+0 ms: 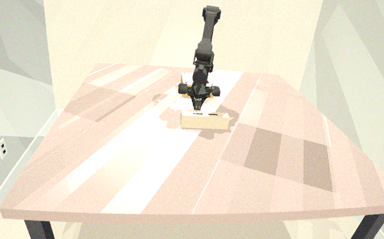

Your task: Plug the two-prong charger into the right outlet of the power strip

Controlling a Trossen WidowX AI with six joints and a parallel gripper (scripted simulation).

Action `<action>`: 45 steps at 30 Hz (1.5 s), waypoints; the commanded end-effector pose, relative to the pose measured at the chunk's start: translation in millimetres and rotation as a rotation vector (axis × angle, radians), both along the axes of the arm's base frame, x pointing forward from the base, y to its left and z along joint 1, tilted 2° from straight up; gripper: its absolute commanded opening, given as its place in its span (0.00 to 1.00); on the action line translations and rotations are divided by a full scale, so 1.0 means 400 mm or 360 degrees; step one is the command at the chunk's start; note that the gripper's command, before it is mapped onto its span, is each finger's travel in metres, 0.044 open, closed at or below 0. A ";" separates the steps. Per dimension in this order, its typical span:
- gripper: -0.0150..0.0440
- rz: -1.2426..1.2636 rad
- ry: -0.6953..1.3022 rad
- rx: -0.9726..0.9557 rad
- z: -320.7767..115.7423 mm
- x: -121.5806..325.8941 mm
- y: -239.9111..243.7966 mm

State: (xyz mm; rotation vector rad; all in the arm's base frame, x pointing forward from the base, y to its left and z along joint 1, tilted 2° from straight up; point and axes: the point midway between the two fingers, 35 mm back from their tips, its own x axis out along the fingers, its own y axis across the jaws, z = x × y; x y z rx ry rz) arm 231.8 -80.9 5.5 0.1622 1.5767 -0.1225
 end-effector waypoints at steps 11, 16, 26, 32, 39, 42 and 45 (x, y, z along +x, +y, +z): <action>0.25 0.0036 0.0000 -0.0007 -0.012 0.026 -0.020; 0.25 0.0042 -0.0001 -0.0008 -0.013 0.042 -0.024; 0.25 0.0055 -0.0003 -0.0009 -0.016 0.072 -0.033; 0.25 0.0062 -0.0004 -0.0009 -0.018 0.089 -0.038; 0.25 0.0070 -0.0005 -0.0010 -0.022 0.110 -0.045; 0.25 0.0074 -0.0006 -0.0010 -0.023 0.119 -0.048; 0.25 0.0077 -0.0006 -0.0011 -0.025 0.127 -0.051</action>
